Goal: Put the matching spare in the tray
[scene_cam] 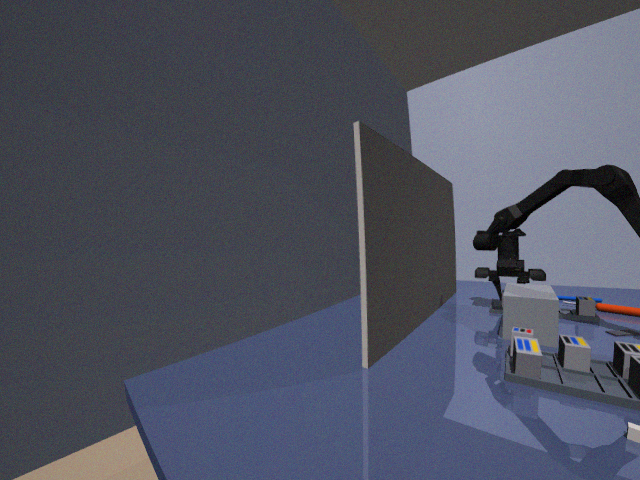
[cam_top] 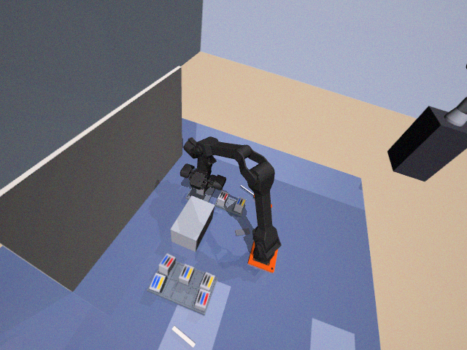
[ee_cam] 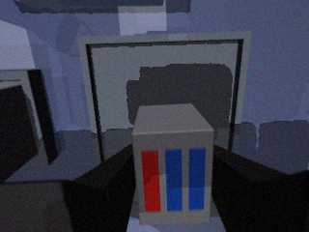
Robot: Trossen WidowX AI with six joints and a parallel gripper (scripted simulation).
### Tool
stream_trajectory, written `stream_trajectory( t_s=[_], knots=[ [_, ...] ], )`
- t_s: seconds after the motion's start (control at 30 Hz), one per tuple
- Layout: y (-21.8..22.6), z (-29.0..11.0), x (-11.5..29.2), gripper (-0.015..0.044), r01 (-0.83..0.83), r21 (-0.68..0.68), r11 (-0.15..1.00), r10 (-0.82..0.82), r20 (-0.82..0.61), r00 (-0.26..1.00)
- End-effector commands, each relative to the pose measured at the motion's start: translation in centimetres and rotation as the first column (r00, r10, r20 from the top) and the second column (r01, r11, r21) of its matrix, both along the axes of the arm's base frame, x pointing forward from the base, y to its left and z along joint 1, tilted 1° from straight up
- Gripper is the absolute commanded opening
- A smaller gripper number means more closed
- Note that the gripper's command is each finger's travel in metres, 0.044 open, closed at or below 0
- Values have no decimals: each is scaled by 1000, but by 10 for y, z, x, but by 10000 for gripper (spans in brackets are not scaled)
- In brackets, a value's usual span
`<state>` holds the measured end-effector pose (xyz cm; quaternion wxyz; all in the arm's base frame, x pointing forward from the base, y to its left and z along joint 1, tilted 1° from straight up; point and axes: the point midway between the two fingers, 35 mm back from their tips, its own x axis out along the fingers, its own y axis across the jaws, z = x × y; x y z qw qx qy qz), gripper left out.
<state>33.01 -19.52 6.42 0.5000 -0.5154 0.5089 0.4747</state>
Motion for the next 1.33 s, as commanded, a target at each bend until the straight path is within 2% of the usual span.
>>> stream_trajectory(
  t_s=[0.0,0.23,0.53,1.3],
  knots=[
    [0,0,0,263,0,0,1000,0,0,1000],
    [0,2,0,440,0,0,1000,0,0,1000],
    [6,105,-4,440,-3,5,1000,3,-2,1000],
    [4,105,-2,440,-6,-9,1000,6,16,1000]
  ],
)
